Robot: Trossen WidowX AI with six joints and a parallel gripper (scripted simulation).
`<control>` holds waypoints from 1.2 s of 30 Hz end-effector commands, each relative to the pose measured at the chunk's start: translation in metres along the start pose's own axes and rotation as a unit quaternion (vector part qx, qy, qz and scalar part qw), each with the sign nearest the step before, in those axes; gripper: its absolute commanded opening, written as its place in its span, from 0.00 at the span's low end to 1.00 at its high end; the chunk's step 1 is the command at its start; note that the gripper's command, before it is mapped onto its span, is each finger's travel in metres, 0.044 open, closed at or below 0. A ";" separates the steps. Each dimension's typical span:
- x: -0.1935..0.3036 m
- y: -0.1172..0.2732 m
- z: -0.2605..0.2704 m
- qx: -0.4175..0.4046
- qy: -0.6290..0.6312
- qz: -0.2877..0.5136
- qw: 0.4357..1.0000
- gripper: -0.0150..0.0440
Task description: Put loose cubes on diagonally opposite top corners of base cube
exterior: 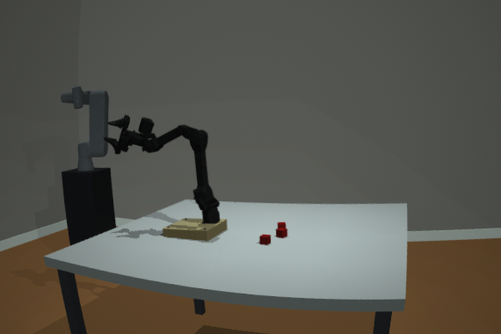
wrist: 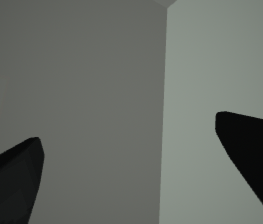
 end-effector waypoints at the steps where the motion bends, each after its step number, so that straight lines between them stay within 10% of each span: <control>1: 0.001 0.001 0.001 -0.002 0.000 0.002 1.000 0.89; 6: 0.039 0.030 0.032 -0.067 -0.003 0.050 0.997 0.70; 36: 0.205 0.379 0.116 -0.426 -0.065 0.415 0.802 0.70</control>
Point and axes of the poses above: the point midway between the two fingers, 35 mm back from their tips, its own y axis back along the fingers, its own z axis across the jaws, x = y × z, the point moved 2 cm from there along y, back along the fingers, and after that the axes turned 6 degrees about y, right-handed, at the moved point
